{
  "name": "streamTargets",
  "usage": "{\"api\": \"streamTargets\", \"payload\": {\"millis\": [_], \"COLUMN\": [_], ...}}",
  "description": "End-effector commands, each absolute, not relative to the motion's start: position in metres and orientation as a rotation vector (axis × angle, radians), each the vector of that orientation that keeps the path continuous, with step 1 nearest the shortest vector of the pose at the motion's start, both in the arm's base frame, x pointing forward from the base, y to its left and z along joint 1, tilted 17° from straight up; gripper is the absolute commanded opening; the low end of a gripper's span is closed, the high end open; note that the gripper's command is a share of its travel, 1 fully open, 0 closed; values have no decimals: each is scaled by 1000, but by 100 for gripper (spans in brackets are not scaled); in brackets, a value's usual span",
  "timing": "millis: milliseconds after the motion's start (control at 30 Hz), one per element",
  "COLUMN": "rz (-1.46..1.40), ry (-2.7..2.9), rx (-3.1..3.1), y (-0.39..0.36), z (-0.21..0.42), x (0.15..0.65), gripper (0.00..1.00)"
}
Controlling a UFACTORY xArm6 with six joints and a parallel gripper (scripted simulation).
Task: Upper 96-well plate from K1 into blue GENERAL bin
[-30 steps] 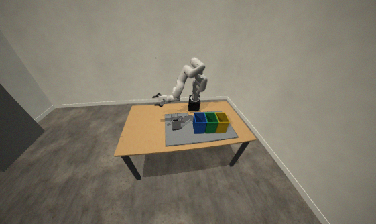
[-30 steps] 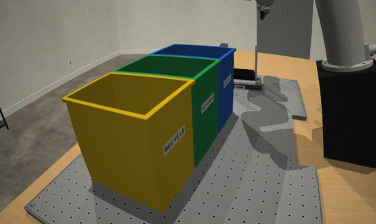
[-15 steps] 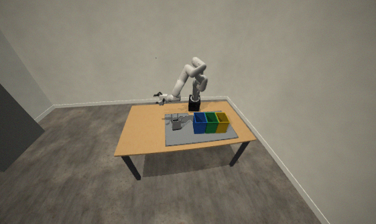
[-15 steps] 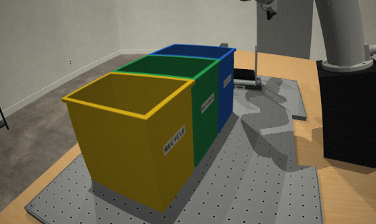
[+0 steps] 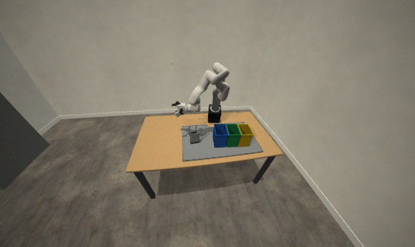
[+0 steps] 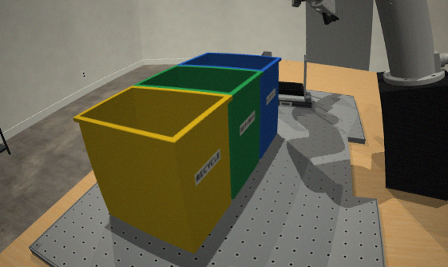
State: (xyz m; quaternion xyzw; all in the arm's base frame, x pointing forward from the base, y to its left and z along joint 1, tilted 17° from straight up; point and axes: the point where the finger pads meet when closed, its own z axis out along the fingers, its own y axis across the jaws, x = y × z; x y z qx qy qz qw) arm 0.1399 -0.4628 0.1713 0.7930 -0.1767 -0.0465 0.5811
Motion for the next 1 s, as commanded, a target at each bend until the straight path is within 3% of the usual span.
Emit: {"api": "streamTargets", "payload": {"millis": [0, 967], "rz": [-243, -464], "ry": [-438, -403], "rx": [1938, 2367], "y": [-450, -383], "z": [165, 133], "x": [131, 136], "gripper": [100, 100]}}
